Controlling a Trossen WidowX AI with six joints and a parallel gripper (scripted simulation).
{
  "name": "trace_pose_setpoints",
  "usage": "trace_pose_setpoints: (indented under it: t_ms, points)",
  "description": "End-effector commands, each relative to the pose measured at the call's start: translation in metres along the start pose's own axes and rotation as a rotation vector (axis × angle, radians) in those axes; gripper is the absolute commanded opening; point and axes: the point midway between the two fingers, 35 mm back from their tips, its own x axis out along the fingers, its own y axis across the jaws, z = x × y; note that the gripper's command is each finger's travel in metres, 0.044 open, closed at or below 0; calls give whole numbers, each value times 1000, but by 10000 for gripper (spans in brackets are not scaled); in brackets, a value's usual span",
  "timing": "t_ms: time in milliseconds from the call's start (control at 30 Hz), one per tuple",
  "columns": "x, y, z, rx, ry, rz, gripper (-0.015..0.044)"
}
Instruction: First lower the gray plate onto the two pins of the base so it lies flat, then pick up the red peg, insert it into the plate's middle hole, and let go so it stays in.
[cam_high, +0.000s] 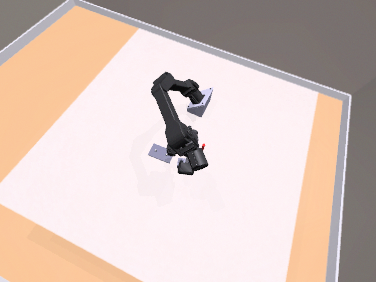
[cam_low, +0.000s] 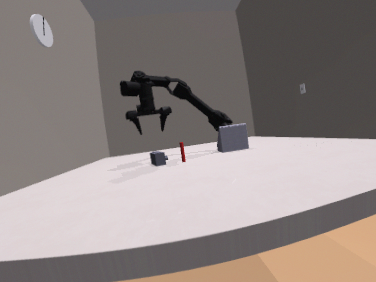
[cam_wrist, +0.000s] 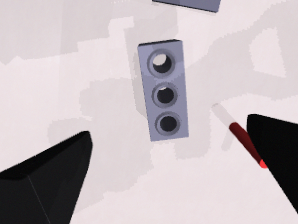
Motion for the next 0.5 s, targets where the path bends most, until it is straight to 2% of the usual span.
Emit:
trace_pose_setpoints:
  t_ms: [0, 133, 300, 467]
  points:
    - [-11, 0, -7, -16, 8, 25, 440]
    - [-2, -3, -7, -16, 8, 25, 440]
    - [52, -2, -6, -15, 6, 25, 440]
    - [54, -5, -6, -15, 5, 24, 440]
